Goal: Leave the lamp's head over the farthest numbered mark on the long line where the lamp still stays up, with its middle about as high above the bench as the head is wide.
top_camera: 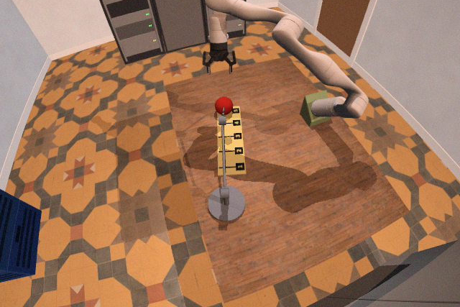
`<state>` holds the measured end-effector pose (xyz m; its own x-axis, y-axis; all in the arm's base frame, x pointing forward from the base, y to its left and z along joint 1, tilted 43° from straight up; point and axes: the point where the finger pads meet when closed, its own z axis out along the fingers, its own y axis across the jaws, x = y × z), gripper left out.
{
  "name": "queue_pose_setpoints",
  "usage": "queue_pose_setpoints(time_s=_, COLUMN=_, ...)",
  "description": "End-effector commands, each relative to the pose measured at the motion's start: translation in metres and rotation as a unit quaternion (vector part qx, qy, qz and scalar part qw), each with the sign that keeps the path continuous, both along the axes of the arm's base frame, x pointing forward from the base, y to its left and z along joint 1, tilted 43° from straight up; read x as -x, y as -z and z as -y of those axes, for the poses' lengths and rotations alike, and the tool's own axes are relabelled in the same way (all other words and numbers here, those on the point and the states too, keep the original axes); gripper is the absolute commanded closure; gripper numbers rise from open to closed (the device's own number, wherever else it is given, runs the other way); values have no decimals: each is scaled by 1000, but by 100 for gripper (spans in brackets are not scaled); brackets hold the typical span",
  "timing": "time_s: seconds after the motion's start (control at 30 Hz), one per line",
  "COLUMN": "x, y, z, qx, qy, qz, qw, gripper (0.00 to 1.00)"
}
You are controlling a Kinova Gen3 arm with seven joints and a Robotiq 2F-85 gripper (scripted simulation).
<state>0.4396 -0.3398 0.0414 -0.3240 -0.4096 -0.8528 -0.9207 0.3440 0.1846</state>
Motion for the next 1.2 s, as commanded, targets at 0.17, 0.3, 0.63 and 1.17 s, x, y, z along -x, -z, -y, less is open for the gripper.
queue_pose_setpoints(time_s=0.17, x=0, y=14, z=-22, qx=-4, qy=0, qz=-3, qw=1000, gripper=0)
queue_pose_setpoints(time_s=0.3, x=0, y=32, z=-36, qx=-8, qy=-2, qz=-5, qw=1000, gripper=0)
queue_pose_setpoints(time_s=0.63, x=0, y=68, z=-63, qx=-16, qy=-7, qz=-9, qw=1000, gripper=0)
queue_pose_setpoints(time_s=1.17, x=-9, y=83, z=-94, qx=-13, qy=-6, qz=-7, qw=1000, gripper=0)
